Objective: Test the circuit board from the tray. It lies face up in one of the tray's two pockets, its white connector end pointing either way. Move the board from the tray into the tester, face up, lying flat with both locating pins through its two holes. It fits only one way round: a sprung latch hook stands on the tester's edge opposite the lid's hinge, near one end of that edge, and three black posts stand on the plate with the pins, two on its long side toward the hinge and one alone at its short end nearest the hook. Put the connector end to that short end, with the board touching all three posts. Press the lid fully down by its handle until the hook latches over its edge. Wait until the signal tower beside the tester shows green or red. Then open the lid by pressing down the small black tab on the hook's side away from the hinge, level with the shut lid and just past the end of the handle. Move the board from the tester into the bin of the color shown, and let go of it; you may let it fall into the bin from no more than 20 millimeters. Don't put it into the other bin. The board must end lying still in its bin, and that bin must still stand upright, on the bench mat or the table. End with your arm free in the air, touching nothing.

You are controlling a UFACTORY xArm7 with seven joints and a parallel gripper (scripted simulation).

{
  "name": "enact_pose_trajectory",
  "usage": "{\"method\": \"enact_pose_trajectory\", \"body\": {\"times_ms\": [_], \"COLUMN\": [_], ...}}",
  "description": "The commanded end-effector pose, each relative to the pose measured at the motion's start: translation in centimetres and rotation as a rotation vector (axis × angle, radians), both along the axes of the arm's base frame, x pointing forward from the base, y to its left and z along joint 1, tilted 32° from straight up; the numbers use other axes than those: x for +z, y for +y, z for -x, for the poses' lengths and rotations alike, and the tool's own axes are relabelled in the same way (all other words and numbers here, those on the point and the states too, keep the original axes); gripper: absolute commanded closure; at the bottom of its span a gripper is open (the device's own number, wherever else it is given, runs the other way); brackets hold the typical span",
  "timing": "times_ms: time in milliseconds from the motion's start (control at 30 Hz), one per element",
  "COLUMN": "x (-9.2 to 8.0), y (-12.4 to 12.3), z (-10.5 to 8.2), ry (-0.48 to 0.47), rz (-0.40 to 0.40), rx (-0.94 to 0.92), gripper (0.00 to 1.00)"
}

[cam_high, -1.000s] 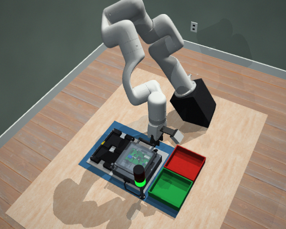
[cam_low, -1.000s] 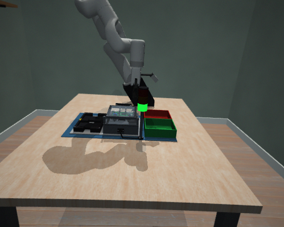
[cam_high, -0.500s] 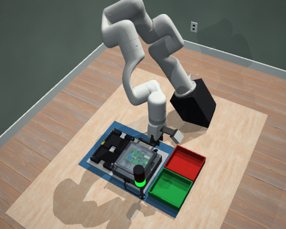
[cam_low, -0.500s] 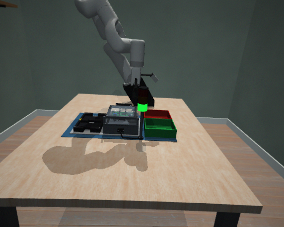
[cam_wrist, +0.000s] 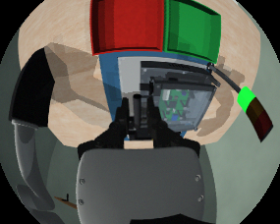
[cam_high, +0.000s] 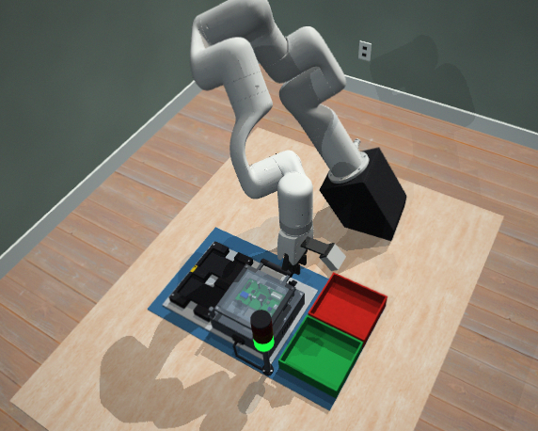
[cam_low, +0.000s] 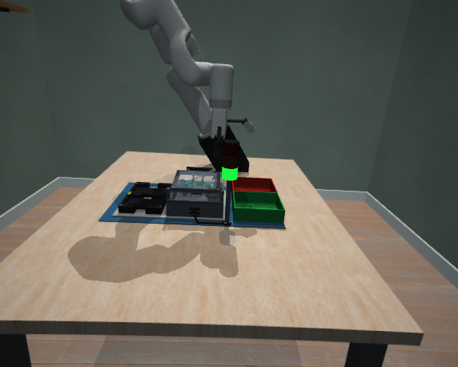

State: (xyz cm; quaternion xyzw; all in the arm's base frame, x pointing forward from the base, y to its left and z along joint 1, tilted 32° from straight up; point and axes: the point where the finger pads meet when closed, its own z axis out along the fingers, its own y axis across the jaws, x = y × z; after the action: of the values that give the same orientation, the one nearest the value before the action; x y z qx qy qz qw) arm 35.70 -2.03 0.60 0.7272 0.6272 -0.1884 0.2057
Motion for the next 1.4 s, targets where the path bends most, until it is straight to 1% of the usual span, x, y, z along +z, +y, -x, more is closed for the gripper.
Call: {"method": "enact_pose_trajectory", "body": {"times_ms": [0, 133, 200, 500, 667, 1000, 1367], "x": [0.2, 0.8, 0.8, 2.8, 3.4, 3.4, 2.6], "y": [-0.1, -1.1, -1.1, -4.2, -5.1, -5.3, -5.8], "z": [-0.1, 0.1, 0.1, 0.8, 1.0, 1.0, 1.0], "ry": [-0.003, -0.003, -0.003, -0.003, -0.003, -0.003, -0.003], "rz": [-0.002, -0.002, -0.002, -0.002, -0.002, -0.002, -0.002], "rx": [0.002, 0.002, 0.002, 0.002, 0.002, 0.002, 0.002], "gripper": [0.73, 0.73, 0.73, 0.73, 0.73, 0.73, 0.73]}}
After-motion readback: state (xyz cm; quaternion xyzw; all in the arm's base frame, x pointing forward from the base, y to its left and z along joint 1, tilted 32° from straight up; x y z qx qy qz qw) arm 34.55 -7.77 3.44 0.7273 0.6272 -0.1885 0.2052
